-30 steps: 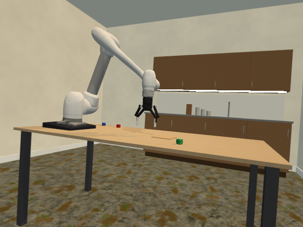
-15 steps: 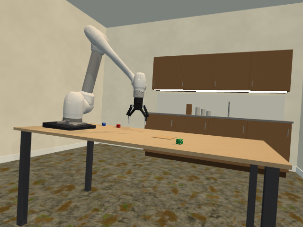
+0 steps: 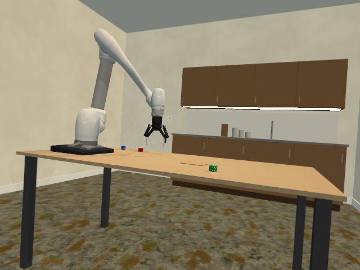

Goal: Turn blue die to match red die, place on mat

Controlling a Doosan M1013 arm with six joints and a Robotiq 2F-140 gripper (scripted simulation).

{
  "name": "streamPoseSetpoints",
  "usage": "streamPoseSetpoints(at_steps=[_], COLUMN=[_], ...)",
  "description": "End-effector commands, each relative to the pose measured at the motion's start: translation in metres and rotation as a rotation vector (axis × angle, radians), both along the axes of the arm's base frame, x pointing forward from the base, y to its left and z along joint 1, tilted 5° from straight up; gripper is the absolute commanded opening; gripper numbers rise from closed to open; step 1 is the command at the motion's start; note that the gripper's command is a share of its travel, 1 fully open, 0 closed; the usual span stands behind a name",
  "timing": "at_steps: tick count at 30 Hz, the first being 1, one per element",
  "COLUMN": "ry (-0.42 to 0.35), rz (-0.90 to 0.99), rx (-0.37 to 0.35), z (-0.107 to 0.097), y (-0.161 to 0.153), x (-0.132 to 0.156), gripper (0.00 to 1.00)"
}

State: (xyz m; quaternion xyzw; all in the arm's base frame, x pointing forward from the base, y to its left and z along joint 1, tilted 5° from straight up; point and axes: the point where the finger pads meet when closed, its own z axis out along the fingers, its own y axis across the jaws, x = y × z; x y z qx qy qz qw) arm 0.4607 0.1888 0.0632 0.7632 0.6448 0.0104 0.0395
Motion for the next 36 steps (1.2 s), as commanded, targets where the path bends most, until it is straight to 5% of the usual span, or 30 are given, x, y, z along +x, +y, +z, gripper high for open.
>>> streamPoseSetpoints(at_steps=[1, 15, 36], ry=[-0.001, -0.001, -0.001], rz=[-0.001, -0.001, -0.001], rx=[-0.002, -0.002, -0.002], z=[-0.001, -0.008, -0.015], y=[0.013, 0.075, 0.131], x=[-0.011, -0.074, -0.13], gripper=[1.0, 1.0, 1.0])
